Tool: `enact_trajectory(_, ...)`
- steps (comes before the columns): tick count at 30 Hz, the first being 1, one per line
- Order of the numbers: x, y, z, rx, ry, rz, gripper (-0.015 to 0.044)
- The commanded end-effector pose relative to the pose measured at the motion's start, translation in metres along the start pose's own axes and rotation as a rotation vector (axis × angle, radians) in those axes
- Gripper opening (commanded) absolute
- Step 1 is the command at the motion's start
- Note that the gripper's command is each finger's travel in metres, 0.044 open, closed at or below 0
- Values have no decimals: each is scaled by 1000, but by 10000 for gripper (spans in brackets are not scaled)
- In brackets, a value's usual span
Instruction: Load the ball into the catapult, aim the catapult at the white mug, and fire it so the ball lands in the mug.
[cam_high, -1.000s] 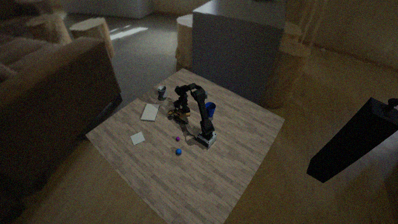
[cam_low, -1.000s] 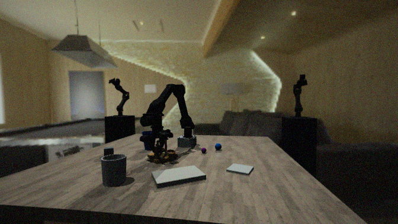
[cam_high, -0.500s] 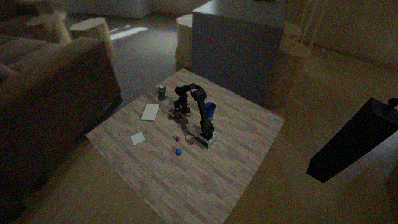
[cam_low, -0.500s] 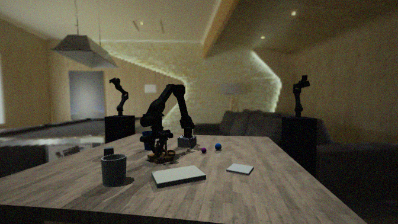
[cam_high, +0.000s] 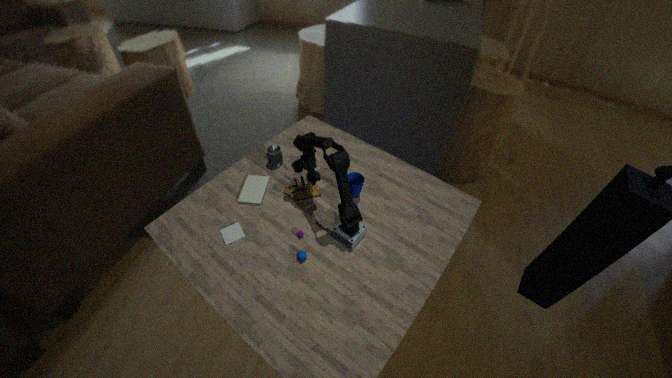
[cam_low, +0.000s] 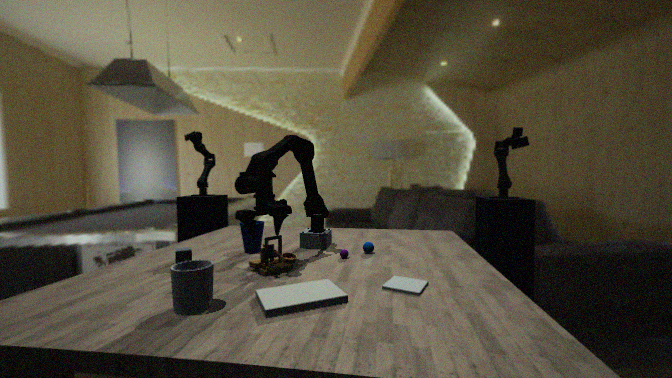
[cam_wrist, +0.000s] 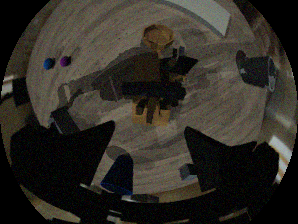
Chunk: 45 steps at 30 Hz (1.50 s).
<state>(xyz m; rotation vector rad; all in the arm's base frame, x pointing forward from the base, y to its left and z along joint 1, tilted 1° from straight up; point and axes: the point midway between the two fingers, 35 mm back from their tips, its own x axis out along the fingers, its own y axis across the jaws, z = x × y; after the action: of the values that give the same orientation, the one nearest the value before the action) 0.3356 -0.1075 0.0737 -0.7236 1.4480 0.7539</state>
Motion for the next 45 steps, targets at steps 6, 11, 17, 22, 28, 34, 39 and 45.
enact_trajectory(6,-22,-2,1,1,-9,-29,440)
enact_trajectory(11,-22,-2,0,122,-12,-29,440)
enact_trajectory(17,-23,-2,0,330,-16,-28,440)
enact_trajectory(22,-24,-1,0,504,-19,-27,440)
enact_trajectory(28,-24,-1,0,711,-23,-26,440)
enact_trajectory(34,-25,-1,-1,919,-27,-24,440)
enact_trajectory(39,-26,0,-1,1093,-30,-22,440)
enact_trajectory(45,-26,0,-1,1300,-34,-19,440)
